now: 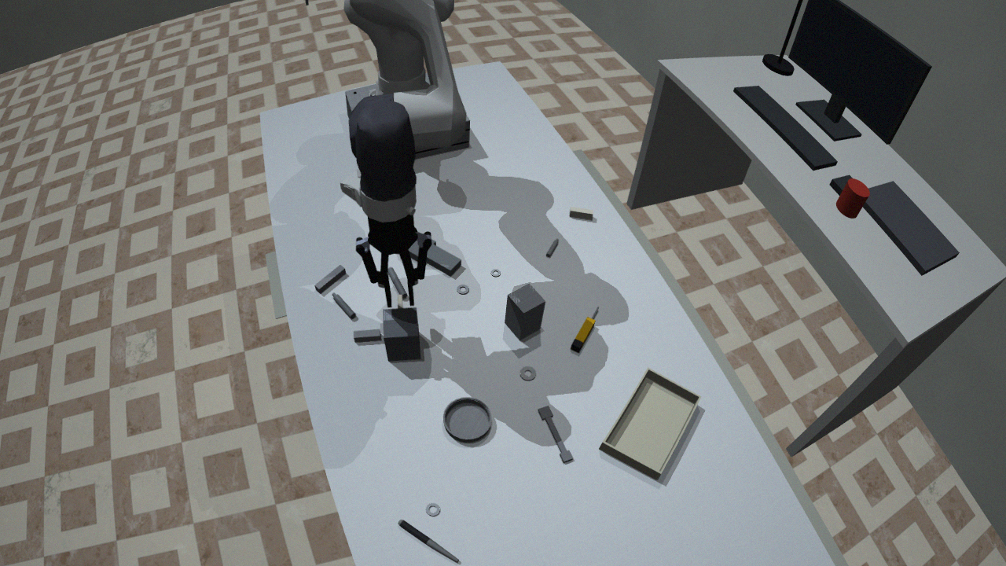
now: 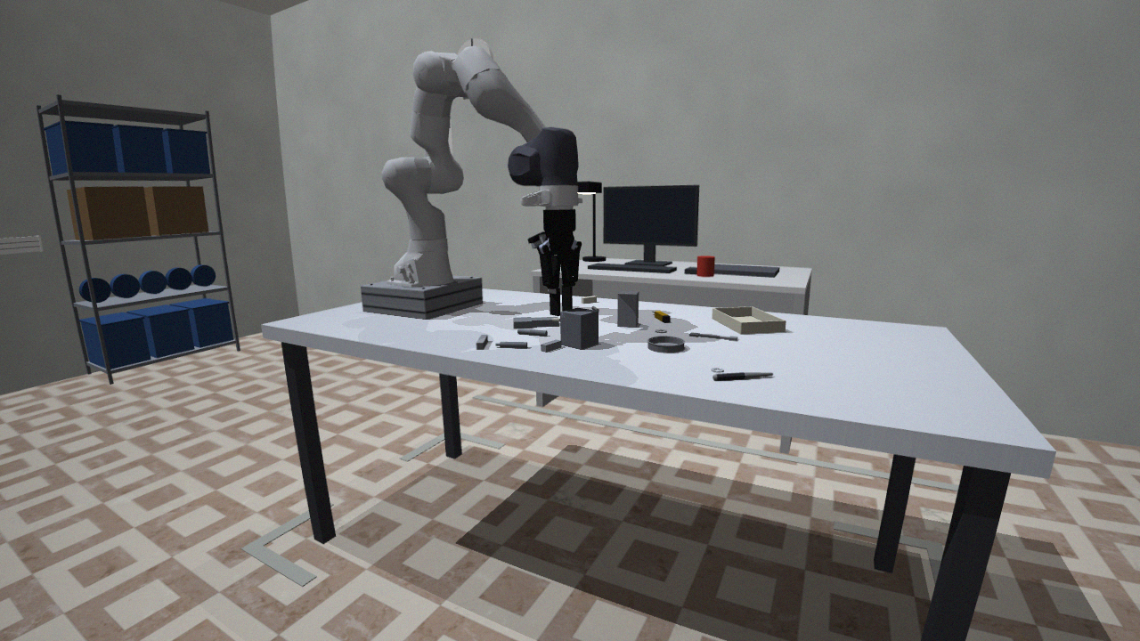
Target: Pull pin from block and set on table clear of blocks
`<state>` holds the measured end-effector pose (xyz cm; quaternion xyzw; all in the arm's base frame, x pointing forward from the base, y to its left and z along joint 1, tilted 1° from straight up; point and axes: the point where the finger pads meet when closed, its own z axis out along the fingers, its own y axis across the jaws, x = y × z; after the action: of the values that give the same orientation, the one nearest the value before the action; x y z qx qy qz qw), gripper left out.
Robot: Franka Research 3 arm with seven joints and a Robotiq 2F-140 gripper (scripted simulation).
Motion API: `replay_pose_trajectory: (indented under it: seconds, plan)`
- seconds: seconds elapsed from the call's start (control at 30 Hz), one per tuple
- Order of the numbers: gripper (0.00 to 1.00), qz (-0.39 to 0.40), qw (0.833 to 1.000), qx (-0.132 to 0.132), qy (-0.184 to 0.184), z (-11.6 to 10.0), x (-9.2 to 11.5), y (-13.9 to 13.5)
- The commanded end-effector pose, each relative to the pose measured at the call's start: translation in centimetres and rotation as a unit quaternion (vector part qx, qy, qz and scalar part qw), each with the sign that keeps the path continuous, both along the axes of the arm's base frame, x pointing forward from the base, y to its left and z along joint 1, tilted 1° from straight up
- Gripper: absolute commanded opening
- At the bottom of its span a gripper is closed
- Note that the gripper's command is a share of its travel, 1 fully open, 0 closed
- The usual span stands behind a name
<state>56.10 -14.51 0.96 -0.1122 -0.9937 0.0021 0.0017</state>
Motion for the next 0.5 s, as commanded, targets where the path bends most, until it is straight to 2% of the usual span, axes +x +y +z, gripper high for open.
replay_pose_trajectory:
  seconds: [0.0, 0.47]
  plan:
    - [0.31, -0.001, 1.0, -0.002, -0.003, 0.04, 0.25, -0.11]
    - [0.31, -0.003, 1.0, -0.004, -0.003, -0.32, 0.27, -0.21]
